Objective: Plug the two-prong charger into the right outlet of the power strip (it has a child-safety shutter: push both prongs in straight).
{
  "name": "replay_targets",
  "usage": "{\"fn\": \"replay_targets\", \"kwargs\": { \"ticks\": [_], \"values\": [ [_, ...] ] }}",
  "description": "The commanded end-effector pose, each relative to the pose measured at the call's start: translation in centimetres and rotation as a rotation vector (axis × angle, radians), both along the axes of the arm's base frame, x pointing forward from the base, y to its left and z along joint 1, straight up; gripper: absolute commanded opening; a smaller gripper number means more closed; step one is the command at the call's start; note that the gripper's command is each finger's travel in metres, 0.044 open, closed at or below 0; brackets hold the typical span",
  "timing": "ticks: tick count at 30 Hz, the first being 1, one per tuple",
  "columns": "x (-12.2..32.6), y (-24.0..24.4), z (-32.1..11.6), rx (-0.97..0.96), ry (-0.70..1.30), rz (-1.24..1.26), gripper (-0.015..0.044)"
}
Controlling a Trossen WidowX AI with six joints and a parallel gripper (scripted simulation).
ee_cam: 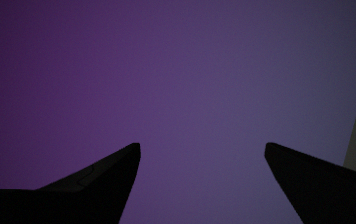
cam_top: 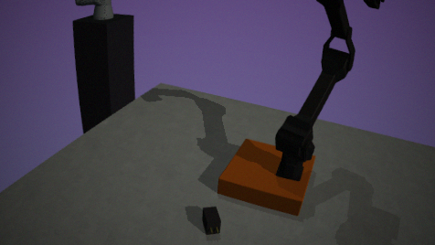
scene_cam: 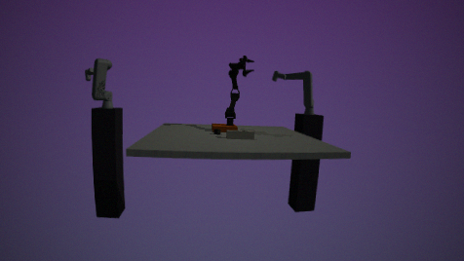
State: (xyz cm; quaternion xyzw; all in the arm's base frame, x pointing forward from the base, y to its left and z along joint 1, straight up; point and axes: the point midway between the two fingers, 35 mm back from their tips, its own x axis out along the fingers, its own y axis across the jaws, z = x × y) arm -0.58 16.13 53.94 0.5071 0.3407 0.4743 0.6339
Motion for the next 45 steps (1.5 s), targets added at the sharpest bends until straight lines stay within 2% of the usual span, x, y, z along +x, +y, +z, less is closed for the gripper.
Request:
{"fn": "replay_targets", "kwargs": {
  "ticks": [1,2,14,24,34,45],
  "values": [
    [0.1,0.0,0.1,0.006,0.009,0.001,0.0426],
    [0.4,-0.2,0.2,0.025,0.036,0.003,0.0440],
    [9.4,-4.0,3.1,0.483,0.658,0.046,0.0440],
    [18.1,-8.3,2.6,0.898,1.148,0.062,0.0440],
    [26.9,-13.6,-1.5,1.365,1.580,0.038,0.0440],
    [34.4,-19.8,-9.9,1.963,1.935,-0.034,0.0440]
  ]
}}
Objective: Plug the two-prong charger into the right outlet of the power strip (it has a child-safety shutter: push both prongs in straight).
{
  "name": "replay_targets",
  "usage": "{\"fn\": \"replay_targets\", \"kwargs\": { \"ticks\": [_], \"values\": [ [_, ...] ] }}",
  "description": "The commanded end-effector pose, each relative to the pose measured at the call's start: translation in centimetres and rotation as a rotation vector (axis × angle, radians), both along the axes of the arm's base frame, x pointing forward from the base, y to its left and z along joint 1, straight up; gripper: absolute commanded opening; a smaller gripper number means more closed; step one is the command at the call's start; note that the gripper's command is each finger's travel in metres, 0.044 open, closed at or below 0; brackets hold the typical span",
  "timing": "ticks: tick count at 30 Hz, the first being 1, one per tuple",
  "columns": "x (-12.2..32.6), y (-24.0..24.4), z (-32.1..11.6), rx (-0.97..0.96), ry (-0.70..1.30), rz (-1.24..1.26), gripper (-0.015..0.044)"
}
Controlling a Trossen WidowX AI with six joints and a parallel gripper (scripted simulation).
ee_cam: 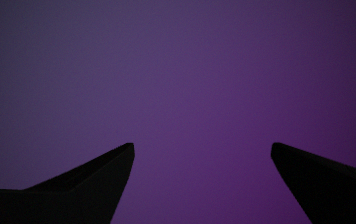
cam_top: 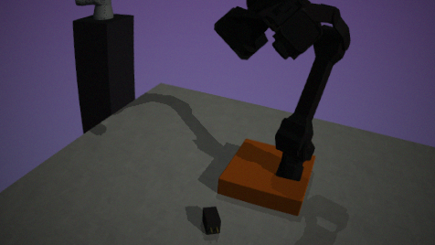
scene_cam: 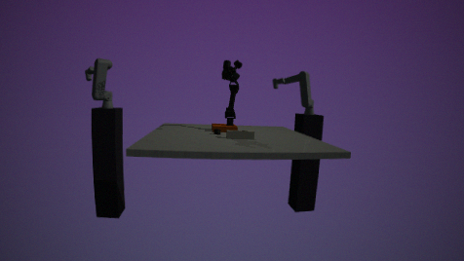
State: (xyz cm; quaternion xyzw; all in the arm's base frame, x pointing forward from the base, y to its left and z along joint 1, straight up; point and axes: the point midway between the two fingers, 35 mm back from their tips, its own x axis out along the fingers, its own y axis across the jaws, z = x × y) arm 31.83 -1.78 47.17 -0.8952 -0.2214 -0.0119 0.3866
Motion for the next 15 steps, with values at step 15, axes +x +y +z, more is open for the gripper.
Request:
{"fn": "replay_targets", "kwargs": {
  "ticks": [15],
  "values": [
    [5.2,-8.7,-18.8,0.699,0.754,-0.424,0.0440]
  ]
}}
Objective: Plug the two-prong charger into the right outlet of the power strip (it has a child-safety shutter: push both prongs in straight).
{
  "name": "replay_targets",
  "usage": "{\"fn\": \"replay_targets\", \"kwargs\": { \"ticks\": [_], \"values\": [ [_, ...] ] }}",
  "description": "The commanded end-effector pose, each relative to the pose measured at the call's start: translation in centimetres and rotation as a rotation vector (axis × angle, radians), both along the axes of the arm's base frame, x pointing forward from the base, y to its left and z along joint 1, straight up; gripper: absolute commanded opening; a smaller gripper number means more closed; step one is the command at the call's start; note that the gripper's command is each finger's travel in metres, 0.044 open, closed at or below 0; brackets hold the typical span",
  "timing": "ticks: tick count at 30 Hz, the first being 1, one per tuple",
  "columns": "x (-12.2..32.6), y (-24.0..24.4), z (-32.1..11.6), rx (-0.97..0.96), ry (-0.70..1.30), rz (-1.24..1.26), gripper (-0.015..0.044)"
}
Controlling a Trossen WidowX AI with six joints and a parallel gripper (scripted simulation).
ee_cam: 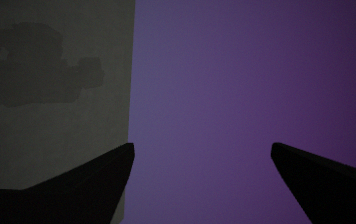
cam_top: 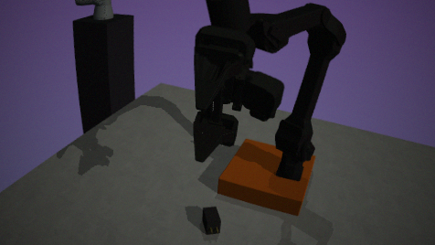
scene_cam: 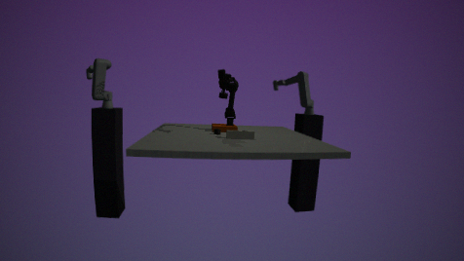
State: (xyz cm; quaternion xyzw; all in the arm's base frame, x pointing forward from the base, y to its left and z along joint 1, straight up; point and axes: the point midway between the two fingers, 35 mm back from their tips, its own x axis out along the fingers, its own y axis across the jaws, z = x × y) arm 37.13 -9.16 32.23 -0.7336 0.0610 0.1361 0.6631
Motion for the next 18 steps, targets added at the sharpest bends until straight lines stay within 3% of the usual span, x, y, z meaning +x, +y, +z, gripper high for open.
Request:
{"fn": "replay_targets", "kwargs": {
  "ticks": [1,18],
  "values": [
    [-0.2,-1.6,-5.0,0.142,0.181,-0.123,0.0440],
    [-7.6,-4.7,-21.0,0.519,0.851,-0.687,0.0440]
  ]
}}
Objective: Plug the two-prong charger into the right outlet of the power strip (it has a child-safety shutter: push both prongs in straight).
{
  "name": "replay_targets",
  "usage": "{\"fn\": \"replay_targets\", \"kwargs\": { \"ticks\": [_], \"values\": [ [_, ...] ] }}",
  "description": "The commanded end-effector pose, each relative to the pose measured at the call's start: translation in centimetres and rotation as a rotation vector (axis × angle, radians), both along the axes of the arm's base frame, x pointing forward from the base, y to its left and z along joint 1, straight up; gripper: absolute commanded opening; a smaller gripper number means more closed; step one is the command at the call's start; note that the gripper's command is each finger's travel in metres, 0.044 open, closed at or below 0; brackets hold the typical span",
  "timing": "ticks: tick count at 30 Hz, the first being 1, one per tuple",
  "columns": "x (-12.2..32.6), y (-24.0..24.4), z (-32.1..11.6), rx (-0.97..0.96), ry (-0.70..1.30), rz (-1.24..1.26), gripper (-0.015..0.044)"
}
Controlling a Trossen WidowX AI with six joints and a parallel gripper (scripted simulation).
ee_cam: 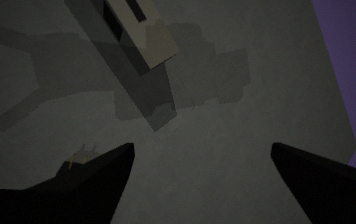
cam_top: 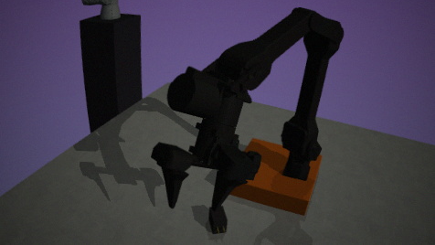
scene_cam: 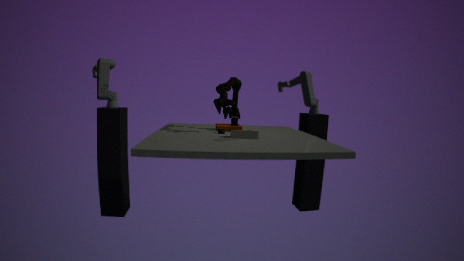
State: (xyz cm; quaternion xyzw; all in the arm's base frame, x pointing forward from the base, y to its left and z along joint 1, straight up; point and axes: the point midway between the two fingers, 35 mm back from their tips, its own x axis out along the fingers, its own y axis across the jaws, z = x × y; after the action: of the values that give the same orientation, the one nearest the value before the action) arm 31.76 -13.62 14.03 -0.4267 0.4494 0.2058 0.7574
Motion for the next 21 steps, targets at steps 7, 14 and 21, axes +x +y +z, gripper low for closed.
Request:
{"fn": "replay_targets", "kwargs": {
  "ticks": [7,14,21],
  "values": [
    [-7.6,-0.1,-6.9,0.112,0.438,-0.317,0.0440],
    [-9.7,0.2,-7.9,0.120,0.544,-0.388,0.0440],
    [-9.9,0.3,-8.1,0.120,0.544,-0.388,0.0440]
  ]
}}
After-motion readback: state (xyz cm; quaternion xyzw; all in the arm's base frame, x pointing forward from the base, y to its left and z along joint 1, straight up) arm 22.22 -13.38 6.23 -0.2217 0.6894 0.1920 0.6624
